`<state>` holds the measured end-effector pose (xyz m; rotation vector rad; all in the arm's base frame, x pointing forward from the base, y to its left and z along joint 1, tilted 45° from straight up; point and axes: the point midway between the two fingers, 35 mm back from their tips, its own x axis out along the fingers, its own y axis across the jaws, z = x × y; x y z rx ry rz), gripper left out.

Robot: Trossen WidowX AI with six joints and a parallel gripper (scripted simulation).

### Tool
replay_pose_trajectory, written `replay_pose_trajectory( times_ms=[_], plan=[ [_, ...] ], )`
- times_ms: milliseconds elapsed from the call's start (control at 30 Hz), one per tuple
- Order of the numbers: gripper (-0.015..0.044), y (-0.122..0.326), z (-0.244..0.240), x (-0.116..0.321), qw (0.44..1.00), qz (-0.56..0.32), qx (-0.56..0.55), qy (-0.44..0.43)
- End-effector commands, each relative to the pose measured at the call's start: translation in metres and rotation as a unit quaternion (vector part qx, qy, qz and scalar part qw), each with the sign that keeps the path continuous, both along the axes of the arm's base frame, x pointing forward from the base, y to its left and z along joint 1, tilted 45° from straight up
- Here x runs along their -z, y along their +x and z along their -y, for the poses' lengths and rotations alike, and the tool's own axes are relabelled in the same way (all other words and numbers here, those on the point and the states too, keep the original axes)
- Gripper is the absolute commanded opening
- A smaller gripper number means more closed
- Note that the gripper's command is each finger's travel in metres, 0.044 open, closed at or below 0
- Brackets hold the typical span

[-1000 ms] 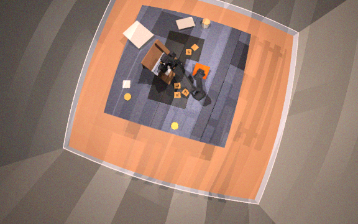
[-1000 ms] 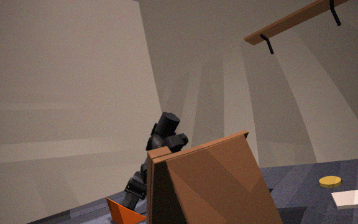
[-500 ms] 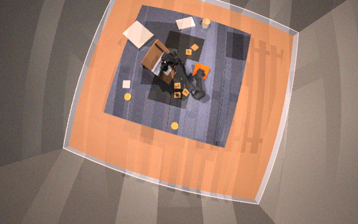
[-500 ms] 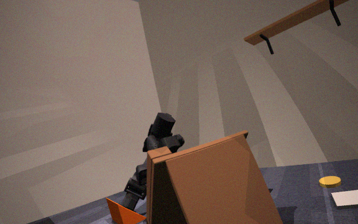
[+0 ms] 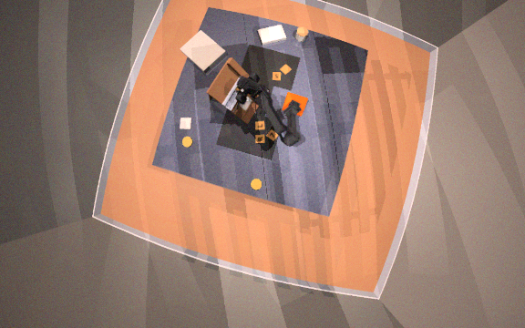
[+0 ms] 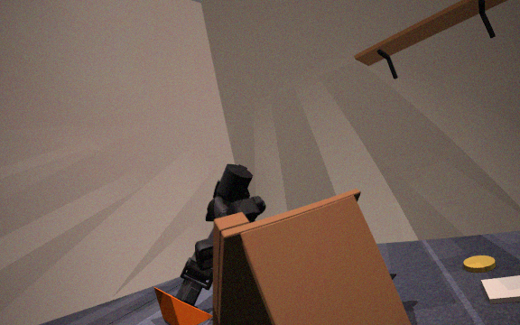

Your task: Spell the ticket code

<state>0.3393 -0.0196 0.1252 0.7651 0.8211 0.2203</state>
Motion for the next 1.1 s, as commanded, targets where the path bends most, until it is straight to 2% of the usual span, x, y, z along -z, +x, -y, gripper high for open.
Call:
replay_pose_trajectory(
  times_ms=[0, 67, 100, 1067],
  plan=[
    [0.0236, -0.001, 0.0, -0.001, 1.0, 0.0, -0.001, 0.0],
    [0.0289, -0.003, 0.002, -0.002, 1.0, 0.0, -0.002, 0.001],
    [0.0295, -0.004, 0.003, -0.003, 1.0, 0.0, -0.002, 0.001],
    [0.0295, -0.017, 0.013, -0.011, 1.0, -0.001, -0.002, 0.001]
  ],
)
